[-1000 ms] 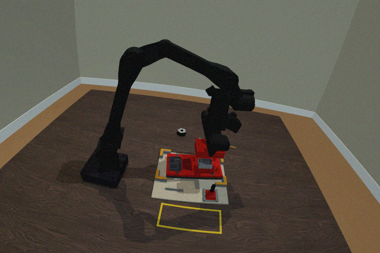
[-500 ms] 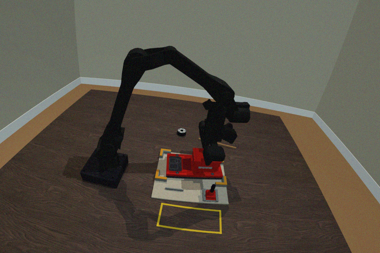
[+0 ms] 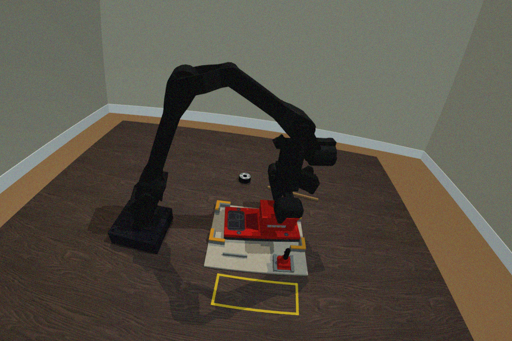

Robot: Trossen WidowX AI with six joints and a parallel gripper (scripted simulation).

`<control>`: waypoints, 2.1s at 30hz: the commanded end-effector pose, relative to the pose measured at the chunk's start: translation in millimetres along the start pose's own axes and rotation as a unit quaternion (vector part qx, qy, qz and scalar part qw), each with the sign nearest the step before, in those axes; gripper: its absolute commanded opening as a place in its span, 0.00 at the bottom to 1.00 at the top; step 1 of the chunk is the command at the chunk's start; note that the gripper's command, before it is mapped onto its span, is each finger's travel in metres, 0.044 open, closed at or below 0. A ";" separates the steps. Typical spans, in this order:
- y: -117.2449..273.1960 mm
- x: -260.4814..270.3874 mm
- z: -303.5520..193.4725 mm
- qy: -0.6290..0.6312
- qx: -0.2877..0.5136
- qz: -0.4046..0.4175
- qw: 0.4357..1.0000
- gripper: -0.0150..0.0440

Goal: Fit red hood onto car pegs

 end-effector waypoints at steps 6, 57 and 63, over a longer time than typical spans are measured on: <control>-0.2 0.0 0.3 -0.002 -0.001 -0.001 1.000 0.25; -18.1 -0.7 0.8 -0.002 -0.001 -0.001 1.000 0.25; -19.9 -0.8 0.6 -0.002 -0.001 -0.001 1.000 0.25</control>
Point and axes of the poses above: the point midway between the two fingers, 35 mm back from their tips, its own y axis back along the fingers, its own x axis across the jaws, z = x × y, the point moved 8 cm from there along y, back along the fingers, and after that the axes turned 11 degrees about y, right-handed, at the moved point
